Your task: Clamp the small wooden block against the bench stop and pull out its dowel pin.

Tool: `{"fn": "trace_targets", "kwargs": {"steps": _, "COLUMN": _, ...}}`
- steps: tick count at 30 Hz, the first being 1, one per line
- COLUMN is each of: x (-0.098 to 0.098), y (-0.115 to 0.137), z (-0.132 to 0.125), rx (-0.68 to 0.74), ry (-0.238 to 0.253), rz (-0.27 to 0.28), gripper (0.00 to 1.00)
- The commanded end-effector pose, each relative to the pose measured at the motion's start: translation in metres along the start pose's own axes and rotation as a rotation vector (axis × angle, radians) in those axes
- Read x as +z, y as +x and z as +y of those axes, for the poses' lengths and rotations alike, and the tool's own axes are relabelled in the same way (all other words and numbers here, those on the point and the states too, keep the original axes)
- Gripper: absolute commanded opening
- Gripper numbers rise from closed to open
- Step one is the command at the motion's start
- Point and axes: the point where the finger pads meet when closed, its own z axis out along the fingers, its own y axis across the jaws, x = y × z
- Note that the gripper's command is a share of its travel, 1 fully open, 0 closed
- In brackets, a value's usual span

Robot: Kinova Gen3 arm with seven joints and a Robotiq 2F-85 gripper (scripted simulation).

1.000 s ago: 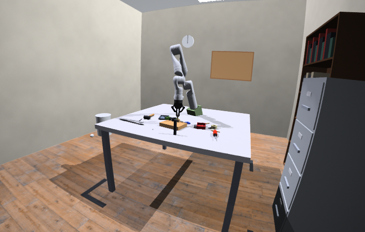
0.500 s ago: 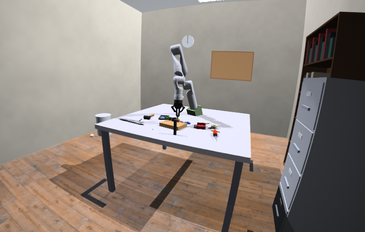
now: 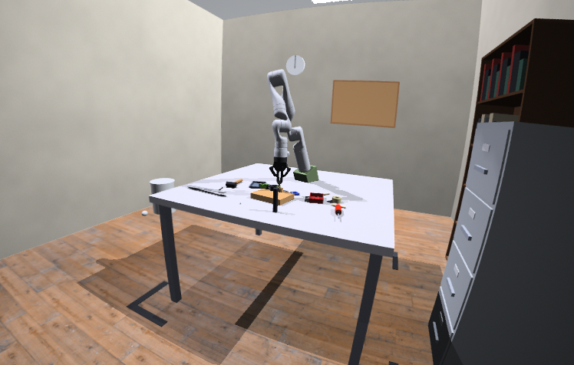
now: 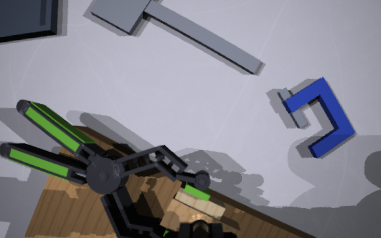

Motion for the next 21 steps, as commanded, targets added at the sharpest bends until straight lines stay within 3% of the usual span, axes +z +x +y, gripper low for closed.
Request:
{"fn": "trace_targets", "kwargs": {"steps": 1, "x": -0.0005, "y": -0.0005, "z": 0.0000, "rx": 0.002, "ry": 0.000, "rz": -0.002, "gripper": 0.10}}
{"fn": "trace_targets", "kwargs": {"steps": 21, "x": -0.0005, "y": -0.0005, "z": 0.0000, "rx": 0.038, "ry": 0.000, "rz": -0.002, "gripper": 0.10}}
